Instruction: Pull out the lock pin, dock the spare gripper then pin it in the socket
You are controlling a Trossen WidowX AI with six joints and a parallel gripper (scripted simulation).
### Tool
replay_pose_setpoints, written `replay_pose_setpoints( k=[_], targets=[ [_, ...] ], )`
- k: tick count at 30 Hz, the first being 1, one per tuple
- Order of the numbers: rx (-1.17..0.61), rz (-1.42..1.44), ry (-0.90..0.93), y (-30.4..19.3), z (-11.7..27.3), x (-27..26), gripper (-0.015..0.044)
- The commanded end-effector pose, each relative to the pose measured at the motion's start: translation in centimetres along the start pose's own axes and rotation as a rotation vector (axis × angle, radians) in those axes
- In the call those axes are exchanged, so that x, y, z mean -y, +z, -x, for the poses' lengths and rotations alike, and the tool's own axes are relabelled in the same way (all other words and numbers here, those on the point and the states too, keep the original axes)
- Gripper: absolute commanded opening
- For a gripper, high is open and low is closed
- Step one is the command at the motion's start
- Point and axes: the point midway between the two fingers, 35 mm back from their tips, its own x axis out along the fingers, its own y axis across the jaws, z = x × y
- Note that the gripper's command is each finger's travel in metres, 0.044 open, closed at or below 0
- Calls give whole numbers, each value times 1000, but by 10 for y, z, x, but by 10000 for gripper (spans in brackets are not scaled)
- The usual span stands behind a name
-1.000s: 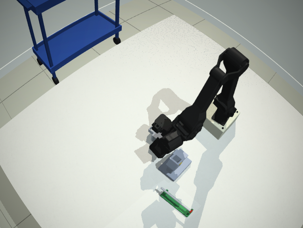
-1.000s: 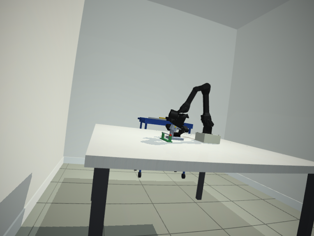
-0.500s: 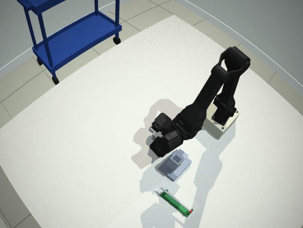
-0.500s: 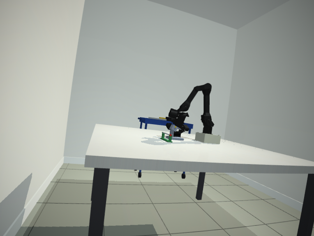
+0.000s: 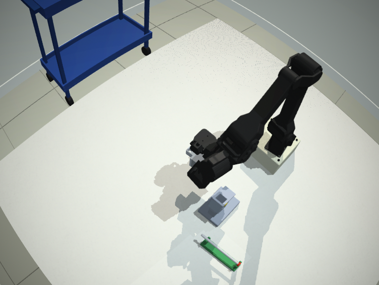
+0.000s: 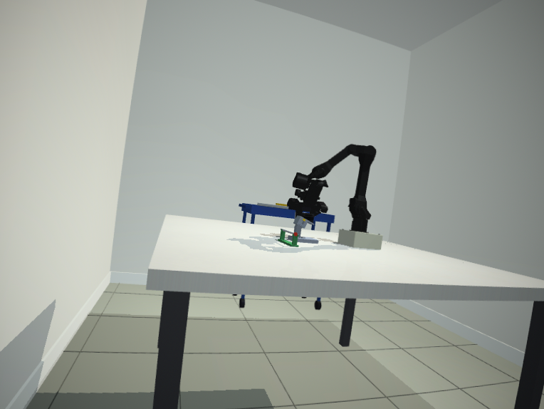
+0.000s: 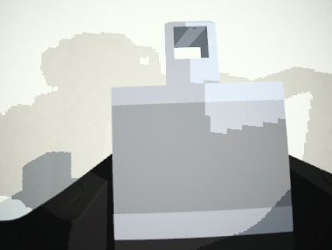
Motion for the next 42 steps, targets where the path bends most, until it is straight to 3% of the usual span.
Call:
replay_pose_setpoints(
  k=[1,6,19,42],
  targets=[
    [5,-9,8,13,22,2,0],
    [5,-9,7,20,38,6,0],
    [3,22,5,16,33,5,0],
    [95,916,-123,-11,59,-1,0]
  ],
)
